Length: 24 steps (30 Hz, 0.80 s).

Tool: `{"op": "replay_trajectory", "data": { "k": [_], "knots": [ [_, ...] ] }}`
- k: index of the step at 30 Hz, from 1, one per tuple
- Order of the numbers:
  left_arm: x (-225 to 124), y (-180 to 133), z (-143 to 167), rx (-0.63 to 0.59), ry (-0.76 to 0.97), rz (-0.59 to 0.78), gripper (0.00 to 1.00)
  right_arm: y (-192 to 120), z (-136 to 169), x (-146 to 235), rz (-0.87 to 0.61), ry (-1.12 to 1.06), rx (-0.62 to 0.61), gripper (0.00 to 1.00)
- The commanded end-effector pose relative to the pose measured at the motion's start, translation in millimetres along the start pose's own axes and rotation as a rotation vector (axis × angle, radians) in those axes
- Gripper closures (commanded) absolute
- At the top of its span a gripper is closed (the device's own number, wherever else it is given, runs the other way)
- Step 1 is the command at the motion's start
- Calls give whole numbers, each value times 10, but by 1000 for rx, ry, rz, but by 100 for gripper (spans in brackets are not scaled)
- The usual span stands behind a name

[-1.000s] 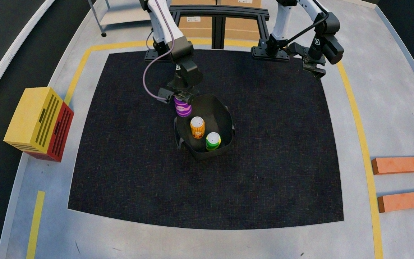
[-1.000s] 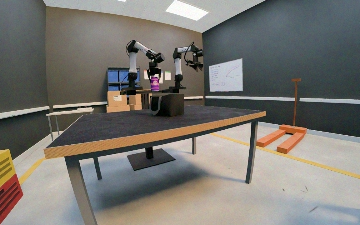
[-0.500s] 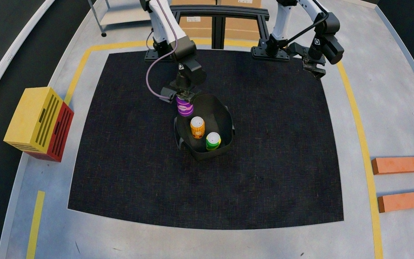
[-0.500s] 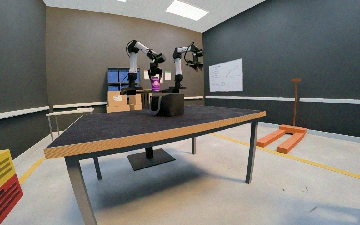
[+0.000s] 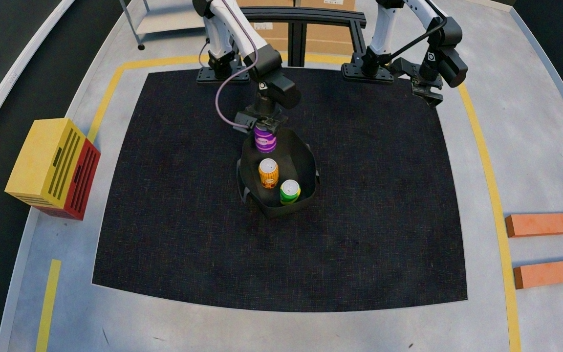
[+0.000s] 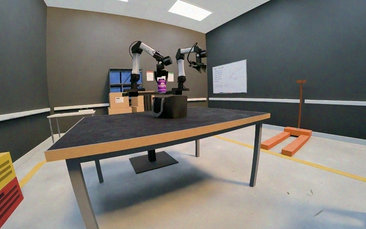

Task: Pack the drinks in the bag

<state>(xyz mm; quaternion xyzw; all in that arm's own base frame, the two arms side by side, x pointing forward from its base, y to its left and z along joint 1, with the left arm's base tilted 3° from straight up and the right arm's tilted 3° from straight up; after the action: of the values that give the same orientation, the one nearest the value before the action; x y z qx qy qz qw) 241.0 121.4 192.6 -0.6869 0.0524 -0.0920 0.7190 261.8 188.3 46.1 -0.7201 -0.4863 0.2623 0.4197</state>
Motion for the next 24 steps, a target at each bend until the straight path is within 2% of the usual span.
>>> {"op": "replay_trajectory", "data": {
  "k": [1,13,15,19,24],
  "knots": [
    [14,2,22,5,10,2,9,-53,-59,109,15,41,-40,26],
    [14,2,22,5,10,2,9,-212,199,347,-1,44,-39,26],
    [14,2,22,5,10,2,9,-321,56,364,-48,59,-54,26],
    [14,2,22,5,10,2,9,-316,-23,418,-75,91,-66,26],
    [14,2,22,5,10,2,9,-354,62,444,-88,72,-64,26]
  ]
}}
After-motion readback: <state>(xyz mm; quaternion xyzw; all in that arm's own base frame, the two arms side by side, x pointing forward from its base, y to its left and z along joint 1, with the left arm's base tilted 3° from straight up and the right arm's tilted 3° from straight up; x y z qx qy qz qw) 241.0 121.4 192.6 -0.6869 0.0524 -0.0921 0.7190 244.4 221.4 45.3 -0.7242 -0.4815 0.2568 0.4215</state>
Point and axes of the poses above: on each arm, the point where the finger pads meet when closed, its own y axis out along the fingers, its own x axis across the jaws, z = x × y, the point moved 1 cm from there along -y, back along the fingers, and after that the axes turned 2 degrees about y, right-handed, at the moved point
